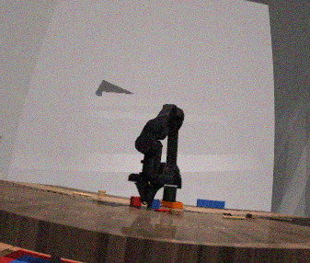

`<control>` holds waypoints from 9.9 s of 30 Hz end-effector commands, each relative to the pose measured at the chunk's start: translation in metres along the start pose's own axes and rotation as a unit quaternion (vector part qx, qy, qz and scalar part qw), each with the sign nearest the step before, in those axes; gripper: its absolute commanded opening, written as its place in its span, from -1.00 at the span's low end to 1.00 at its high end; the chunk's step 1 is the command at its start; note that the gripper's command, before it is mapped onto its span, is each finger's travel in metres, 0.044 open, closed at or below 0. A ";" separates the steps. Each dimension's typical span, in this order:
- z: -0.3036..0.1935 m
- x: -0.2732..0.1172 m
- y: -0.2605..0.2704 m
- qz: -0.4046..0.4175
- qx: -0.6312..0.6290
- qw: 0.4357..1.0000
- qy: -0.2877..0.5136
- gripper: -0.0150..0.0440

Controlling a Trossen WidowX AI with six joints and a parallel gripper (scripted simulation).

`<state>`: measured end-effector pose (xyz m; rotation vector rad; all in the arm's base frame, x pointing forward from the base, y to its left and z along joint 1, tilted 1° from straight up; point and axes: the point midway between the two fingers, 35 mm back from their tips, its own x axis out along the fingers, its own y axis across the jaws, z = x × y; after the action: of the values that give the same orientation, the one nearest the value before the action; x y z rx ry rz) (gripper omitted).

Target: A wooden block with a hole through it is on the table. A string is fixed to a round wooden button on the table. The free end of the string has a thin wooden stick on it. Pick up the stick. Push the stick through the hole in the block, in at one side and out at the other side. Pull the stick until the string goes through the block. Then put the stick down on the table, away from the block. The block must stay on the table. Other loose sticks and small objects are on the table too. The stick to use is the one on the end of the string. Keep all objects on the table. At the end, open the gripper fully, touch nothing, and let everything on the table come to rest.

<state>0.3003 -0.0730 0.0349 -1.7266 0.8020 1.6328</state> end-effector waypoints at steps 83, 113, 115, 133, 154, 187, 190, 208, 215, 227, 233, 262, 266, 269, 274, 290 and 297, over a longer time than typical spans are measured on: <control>-0.051 -0.002 0.000 0.007 -0.009 1.000 -0.009 -0.49; -0.082 -0.003 0.006 0.008 0.012 1.000 -0.008 -0.49; -0.083 -0.003 0.008 0.008 0.016 1.000 -0.008 -0.49; -0.098 -0.003 0.028 0.009 0.077 0.997 -0.007 -0.49; -0.116 0.009 0.037 0.003 0.095 0.995 -0.007 -0.49; -0.116 0.009 0.037 0.003 0.095 0.995 -0.007 -0.49; -0.116 0.009 0.037 0.003 0.095 0.995 -0.007 -0.49; -0.116 0.009 0.037 0.003 0.095 0.995 -0.007 -0.49; -0.116 0.009 0.037 0.003 0.095 0.995 -0.007 -0.49; -0.116 0.009 0.037 0.003 0.095 0.995 -0.007 -0.49; -0.116 0.009 0.037 0.003 0.095 0.995 -0.007 -0.49; -0.116 0.009 0.037 0.003 0.095 0.995 -0.007 -0.49; -0.116 0.009 0.037 0.003 0.095 0.995 -0.007 -0.49; -0.116 0.009 0.037 0.003 0.095 0.995 -0.007 -0.49; -0.113 0.007 0.037 0.005 0.096 0.995 -0.011 -0.05; -0.113 -0.070 0.038 0.005 0.097 0.995 -0.006 0.58; -0.114 -0.099 0.038 0.004 0.097 0.995 -0.004 1.00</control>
<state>0.3343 -0.1829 0.1190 -1.5580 0.9351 1.5360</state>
